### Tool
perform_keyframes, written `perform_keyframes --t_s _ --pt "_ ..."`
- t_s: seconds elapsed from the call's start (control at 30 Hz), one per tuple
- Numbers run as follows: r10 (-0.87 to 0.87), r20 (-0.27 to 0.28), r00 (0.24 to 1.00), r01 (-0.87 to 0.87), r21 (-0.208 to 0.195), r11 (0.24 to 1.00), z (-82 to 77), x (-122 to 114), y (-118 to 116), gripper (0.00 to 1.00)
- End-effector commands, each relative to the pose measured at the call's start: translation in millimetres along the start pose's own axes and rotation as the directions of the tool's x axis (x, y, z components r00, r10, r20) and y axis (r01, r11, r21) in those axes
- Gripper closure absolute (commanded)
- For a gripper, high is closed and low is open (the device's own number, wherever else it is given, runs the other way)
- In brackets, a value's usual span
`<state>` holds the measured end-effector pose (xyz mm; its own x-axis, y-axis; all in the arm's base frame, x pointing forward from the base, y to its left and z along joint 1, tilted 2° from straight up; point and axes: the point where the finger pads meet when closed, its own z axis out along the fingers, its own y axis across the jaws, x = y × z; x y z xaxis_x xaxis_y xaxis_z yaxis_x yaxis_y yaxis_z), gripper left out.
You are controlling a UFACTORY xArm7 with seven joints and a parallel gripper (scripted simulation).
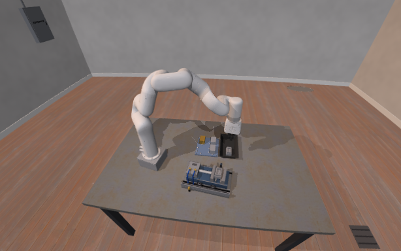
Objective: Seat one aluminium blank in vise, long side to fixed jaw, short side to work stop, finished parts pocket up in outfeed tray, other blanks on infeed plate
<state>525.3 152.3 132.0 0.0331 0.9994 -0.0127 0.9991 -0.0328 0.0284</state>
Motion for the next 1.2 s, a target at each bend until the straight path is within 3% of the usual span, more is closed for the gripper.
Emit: perform_keyframes --t_s 0.0,0.13,0.2,0.23,0.7,0.77,0.83,1.17 --pt "-0.004 -0.001 1.000 0.004 -0.009 1.000 -3.9 -42 4 1.00" --pt "-0.003 0.001 1.000 0.003 -0.009 1.000 -4.4 -79 3 1.00" --pt "-0.003 0.001 1.000 0.003 -0.009 1.000 -4.4 -79 3 1.00" --pt "-0.003 0.001 1.000 0.003 -0.009 1.000 -4.2 -107 0 1.00" --pt "-0.006 -0.008 1.000 0.006 0.000 1.000 2.2 -225 -34 1.00" --pt "-0.006 -0.008 1.000 0.006 0.000 1.000 2.2 -225 -34 1.00" --pt "-0.007 -0.011 1.000 0.007 0.002 1.000 3.8 -240 -41 1.00" --pt "-0.007 -0.012 1.000 0.007 0.002 1.000 3.9 -240 -41 1.00"
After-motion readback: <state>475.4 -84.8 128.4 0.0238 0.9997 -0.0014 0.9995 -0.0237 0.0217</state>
